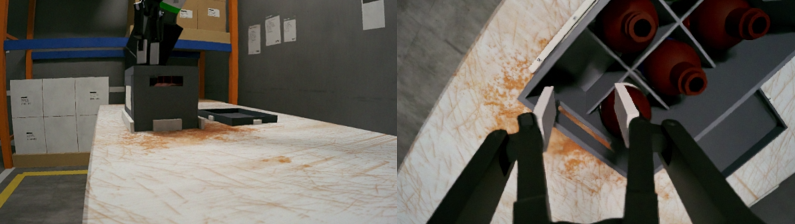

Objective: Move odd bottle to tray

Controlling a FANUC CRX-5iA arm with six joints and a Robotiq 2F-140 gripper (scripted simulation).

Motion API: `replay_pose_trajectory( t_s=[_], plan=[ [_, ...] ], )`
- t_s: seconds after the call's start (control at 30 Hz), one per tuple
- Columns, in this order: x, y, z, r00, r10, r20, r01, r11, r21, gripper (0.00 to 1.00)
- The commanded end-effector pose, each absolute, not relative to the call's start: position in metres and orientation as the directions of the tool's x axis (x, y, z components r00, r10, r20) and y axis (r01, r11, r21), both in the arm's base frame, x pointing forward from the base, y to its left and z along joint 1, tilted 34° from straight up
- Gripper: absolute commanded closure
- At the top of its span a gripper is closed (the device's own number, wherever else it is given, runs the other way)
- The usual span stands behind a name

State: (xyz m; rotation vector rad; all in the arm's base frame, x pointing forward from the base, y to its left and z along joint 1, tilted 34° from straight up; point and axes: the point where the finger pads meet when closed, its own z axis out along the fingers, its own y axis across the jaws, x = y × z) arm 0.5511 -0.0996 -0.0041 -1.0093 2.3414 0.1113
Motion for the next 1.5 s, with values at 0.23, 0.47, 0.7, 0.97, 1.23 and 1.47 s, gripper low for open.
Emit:
replay_pose_trajectory(
  t_s=[0.23,0.47,0.7,0.97,1.23,1.47],
  plan=[
    [0.5514,-0.1002,-0.0034,-0.544,-0.640,-0.542,-0.688,0.710,-0.148,0.56],
    [0.5514,-0.1002,-0.0034,-0.544,-0.640,-0.542,-0.688,0.710,-0.148,0.56],
    [0.5514,-0.1002,-0.0034,-0.544,-0.640,-0.542,-0.688,0.710,-0.148,0.56],
    [0.5516,-0.1001,-0.0037,-0.544,-0.640,-0.542,-0.688,0.710,-0.148,0.56],
    [0.5526,-0.0995,-0.0054,-0.544,-0.640,-0.542,-0.688,0.710,-0.148,0.56],
    [0.5551,-0.0980,-0.0099,-0.544,-0.640,-0.542,-0.688,0.710,-0.148,0.56]
  ],
)
